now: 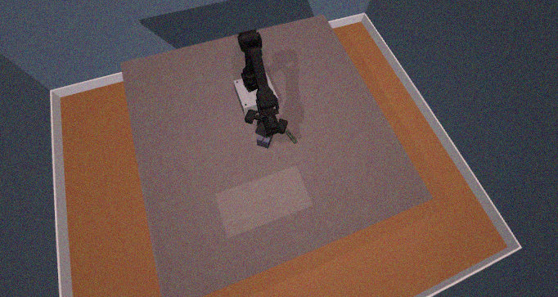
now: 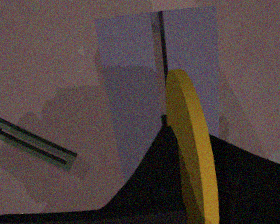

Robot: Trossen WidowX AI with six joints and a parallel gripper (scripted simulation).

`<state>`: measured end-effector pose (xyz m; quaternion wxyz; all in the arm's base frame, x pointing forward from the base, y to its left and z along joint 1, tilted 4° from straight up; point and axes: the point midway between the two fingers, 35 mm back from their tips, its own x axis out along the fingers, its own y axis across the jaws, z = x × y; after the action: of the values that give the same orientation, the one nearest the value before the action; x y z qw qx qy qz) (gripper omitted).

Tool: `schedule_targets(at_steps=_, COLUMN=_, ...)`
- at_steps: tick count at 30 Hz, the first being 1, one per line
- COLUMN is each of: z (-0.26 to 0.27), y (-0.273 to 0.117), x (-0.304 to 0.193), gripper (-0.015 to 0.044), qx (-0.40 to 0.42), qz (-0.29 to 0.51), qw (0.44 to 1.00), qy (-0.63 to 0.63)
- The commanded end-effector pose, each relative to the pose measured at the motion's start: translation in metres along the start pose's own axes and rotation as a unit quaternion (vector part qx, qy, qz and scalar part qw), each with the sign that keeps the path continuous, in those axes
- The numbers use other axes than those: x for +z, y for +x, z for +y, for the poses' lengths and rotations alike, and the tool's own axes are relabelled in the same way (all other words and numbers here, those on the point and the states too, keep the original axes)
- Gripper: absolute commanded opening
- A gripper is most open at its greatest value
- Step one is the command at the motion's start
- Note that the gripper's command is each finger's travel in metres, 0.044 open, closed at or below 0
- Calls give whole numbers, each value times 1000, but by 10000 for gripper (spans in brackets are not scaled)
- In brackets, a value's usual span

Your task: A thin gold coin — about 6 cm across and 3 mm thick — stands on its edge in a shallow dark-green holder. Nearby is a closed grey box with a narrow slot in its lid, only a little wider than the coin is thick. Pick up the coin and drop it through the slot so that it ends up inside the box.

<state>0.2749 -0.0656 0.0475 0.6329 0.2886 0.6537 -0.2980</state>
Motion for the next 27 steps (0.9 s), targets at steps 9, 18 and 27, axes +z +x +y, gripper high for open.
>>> schedule_targets(at_steps=9, z=0, y=4, x=0, gripper=0, qx=0, qz=0, qw=1000, qy=2)
schedule_targets(at_steps=18, z=-1, y=8, x=-1, gripper=0, qx=0, qz=0, qw=1000, qy=2)
schedule_targets(at_steps=27, z=0, y=12, x=0, gripper=0, qx=0, qz=0, qw=1000, qy=2)
